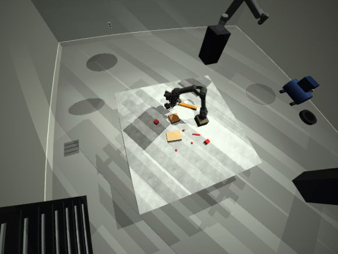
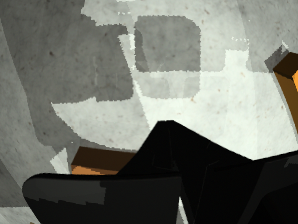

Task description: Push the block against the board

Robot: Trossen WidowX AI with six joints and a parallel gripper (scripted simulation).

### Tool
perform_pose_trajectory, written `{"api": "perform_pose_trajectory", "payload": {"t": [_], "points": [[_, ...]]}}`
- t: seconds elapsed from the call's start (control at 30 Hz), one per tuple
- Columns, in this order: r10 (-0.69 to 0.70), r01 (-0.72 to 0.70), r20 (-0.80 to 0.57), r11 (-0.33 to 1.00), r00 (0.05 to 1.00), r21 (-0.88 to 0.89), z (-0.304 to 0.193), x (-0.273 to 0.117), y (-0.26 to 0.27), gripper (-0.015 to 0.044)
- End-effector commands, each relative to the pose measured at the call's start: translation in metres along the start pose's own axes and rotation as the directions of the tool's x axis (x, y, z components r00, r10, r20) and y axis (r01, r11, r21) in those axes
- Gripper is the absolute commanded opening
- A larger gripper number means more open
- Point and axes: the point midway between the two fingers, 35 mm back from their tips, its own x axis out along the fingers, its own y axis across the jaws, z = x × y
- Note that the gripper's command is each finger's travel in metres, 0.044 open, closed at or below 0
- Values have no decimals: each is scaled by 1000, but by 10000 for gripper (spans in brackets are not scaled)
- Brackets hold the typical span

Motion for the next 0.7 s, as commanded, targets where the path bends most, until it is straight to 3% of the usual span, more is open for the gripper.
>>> {"api": "perform_pose_trajectory", "payload": {"t": [0.0, 0.2, 0.4, 0.67], "points": [[-14, 14, -22, 1000, 1000, -1, -11, 1, -5, 0], [-15, 15, -24, 1000, 1000, 4, -34, 4, -12, 0], [-15, 19, -25, 988, 1000, 154, -35, 55, -12, 0], [-15, 19, -25, 987, 1000, 159, -38, 56, -11, 0]]}}
